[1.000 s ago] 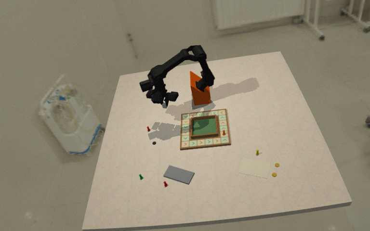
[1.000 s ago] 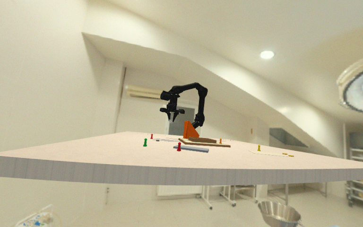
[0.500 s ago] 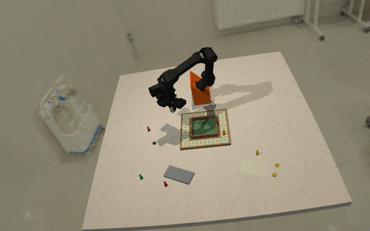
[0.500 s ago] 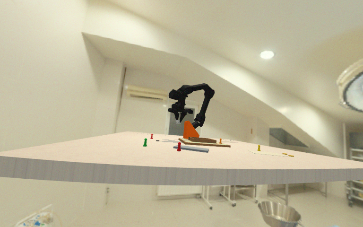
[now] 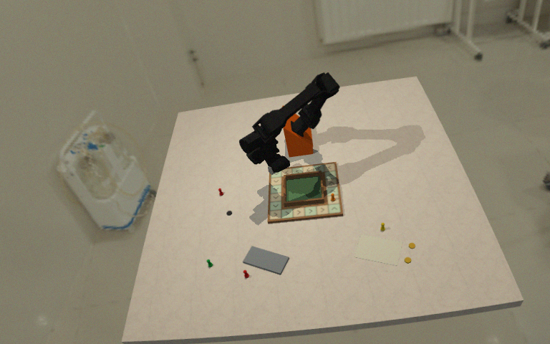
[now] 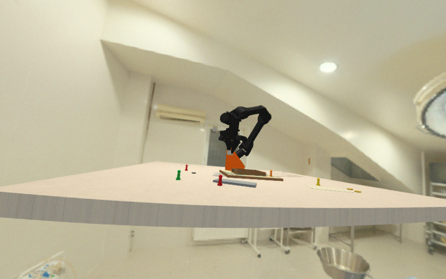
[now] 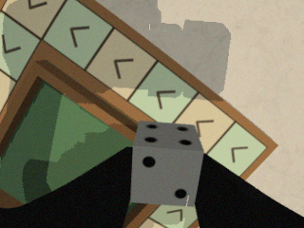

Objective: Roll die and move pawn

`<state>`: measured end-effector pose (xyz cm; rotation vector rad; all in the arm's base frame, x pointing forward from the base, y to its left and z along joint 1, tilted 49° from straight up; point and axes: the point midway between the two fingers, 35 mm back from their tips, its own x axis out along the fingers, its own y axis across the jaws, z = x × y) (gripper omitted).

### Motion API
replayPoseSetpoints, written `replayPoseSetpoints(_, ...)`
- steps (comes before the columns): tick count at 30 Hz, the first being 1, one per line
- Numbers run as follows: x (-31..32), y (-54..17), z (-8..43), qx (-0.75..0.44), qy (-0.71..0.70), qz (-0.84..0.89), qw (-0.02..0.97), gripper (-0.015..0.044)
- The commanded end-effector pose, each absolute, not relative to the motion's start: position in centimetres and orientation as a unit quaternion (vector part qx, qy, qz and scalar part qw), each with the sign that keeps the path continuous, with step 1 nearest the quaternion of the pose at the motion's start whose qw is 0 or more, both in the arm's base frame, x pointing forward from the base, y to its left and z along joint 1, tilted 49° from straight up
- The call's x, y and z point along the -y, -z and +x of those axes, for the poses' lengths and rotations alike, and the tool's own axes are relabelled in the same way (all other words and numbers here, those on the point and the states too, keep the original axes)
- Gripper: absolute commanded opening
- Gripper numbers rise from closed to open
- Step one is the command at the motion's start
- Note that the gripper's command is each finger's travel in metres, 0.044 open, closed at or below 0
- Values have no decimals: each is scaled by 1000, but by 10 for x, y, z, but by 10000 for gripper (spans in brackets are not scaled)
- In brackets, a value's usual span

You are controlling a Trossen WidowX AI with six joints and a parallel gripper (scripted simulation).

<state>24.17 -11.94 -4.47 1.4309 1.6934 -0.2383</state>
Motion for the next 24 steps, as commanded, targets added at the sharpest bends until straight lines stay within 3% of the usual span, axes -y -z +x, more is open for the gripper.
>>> replayPoseSetpoints(1,106,37,248,-678,118,594,417,0)
replayPoseSetpoints(24,28,-12,271,-638,254,683,249,0)
